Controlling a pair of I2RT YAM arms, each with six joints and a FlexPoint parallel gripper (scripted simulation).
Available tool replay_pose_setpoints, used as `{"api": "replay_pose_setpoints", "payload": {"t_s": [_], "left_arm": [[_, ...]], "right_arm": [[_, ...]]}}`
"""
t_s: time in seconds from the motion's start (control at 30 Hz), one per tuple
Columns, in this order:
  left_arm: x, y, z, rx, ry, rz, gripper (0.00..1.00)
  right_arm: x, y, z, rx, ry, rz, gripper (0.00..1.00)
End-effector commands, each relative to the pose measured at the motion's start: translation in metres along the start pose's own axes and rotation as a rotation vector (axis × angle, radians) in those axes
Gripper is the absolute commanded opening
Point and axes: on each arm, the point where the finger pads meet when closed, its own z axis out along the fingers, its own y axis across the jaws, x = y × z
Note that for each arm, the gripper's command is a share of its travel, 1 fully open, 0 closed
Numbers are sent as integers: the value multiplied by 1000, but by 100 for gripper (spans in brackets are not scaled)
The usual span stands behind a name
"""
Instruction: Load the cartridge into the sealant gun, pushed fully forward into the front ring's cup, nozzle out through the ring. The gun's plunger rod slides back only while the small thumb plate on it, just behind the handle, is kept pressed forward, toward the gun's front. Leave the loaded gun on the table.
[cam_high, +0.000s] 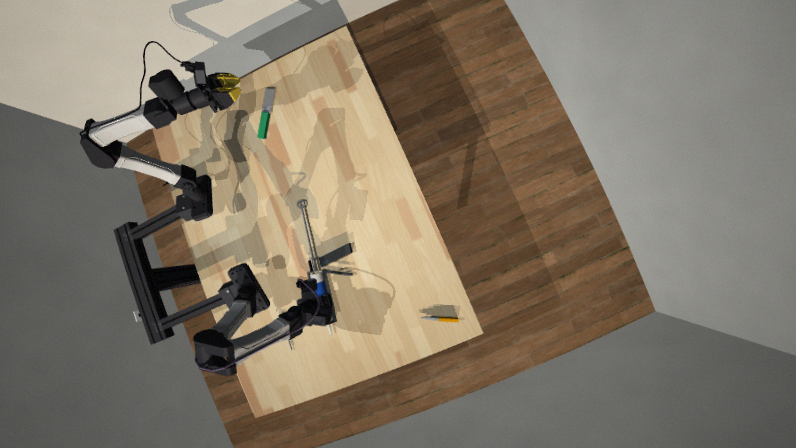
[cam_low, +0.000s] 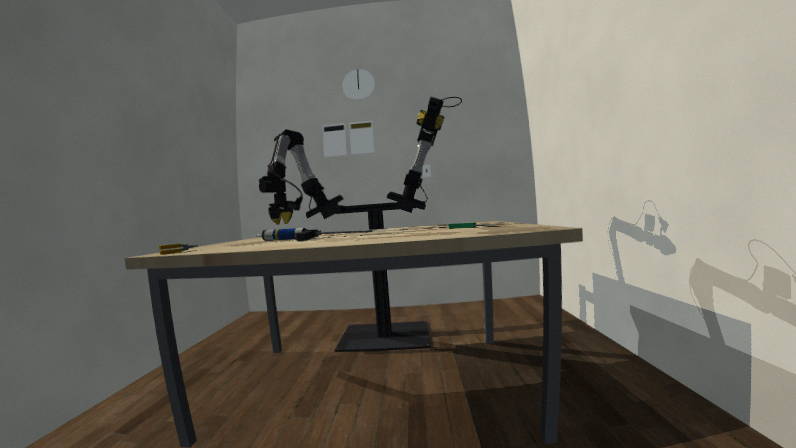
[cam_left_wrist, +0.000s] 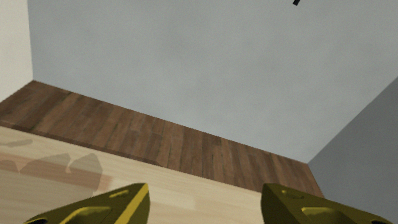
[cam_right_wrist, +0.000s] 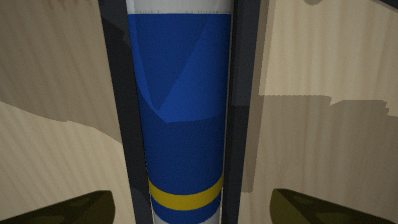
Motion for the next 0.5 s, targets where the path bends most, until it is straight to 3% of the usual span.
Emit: {"api": "replay_pose_setpoints", "payload": {"t_s": [0.0,0.3,0.47], "left_arm": [[-21,-6,1,13,-49,-3,53],[-21,-6,1,13,-49,-3,53],[-21,-6,1,13,-49,-3,53]], "right_arm": [[0,5,-12,-34,1,1,74],[0,4,-54,-13,7,7,74],[-5,17,-31,-65,-5,-2,74]]}}
